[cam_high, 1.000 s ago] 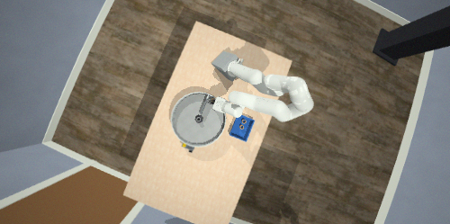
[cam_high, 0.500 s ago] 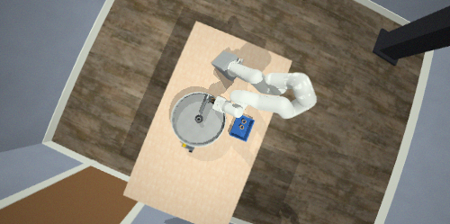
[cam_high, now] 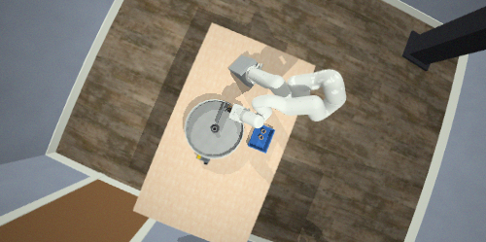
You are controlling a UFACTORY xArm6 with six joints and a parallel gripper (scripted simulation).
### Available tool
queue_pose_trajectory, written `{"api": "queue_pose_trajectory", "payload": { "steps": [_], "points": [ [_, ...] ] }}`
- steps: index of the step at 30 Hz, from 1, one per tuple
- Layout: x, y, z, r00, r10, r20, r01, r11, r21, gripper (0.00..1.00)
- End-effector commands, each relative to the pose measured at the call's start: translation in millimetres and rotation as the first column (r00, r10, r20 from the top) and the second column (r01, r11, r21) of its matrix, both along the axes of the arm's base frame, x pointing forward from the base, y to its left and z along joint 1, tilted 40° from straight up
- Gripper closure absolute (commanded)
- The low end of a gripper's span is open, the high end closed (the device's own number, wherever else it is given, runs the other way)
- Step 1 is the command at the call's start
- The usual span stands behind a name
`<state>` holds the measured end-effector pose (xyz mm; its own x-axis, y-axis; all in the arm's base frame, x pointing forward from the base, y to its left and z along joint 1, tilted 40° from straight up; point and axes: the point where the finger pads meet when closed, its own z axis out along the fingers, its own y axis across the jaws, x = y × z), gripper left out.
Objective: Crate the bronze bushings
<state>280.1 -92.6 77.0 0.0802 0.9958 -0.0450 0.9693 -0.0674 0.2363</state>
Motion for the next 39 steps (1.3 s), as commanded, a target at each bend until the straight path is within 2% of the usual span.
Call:
{"api": "queue_pose_trajectory", "payload": {
  "steps": [1, 14, 20, 26, 28, 39],
  "points": [
    [-0.6, -1.9, 3.8, 1.000, 0.001, 0.001, -0.001, 1.000, 0.003, 1.00],
    [-0.2, -1.2, 4.5, 1.000, 0.001, 0.001, -0.001, 1.000, 0.003, 1.00],
    [5.0, 7.2, 12.5, 1.000, 0.001, 0.001, -0.001, 1.000, 0.003, 1.00],
    [19.4, 30.5, 34.8, 1.000, 0.001, 0.001, -0.001, 1.000, 0.003, 1.00],
    [19.4, 30.5, 34.8, 1.000, 0.001, 0.001, -0.001, 1.000, 0.003, 1.00],
    [56.5, 90.4, 92.0, 1.000, 0.001, 0.001, -0.001, 1.000, 0.003, 1.00]
  ]
}}
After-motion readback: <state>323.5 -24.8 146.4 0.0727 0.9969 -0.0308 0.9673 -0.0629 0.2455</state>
